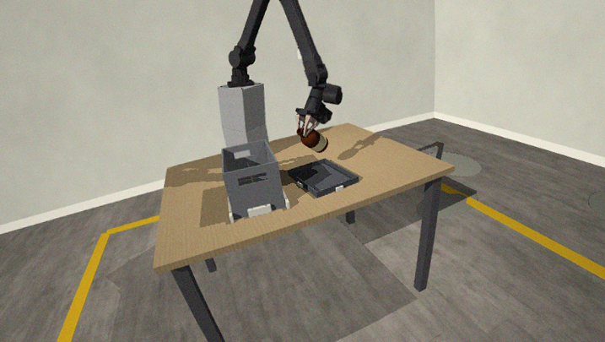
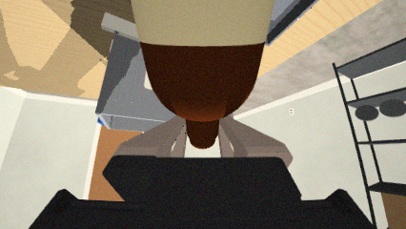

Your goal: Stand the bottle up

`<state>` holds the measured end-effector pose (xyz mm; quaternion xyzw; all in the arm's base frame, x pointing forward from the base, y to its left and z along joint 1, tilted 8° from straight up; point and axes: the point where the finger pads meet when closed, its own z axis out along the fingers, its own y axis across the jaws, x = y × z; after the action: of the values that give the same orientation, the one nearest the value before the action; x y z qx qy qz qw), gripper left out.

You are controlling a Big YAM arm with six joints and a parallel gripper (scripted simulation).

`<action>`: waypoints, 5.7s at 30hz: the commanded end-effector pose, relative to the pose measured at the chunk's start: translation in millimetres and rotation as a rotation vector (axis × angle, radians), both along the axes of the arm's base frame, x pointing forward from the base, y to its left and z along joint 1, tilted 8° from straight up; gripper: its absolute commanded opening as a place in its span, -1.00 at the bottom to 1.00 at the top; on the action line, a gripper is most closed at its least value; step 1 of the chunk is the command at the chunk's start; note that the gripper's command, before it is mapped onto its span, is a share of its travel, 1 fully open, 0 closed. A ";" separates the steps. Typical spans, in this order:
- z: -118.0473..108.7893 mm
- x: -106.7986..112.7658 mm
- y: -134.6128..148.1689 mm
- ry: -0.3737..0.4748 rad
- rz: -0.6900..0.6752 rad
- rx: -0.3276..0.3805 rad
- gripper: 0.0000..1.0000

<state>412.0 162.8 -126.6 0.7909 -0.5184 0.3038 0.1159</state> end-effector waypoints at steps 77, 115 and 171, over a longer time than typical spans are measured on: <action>0.3 4.3 8.6 -0.073 -0.026 -0.127 -1.00; 9.4 8.9 10.7 -0.109 -0.034 -0.151 -1.00; 4.7 5.1 7.8 -0.171 -0.057 -0.312 -1.00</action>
<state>411.7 164.3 -125.1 0.7267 -0.4908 0.4351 0.2045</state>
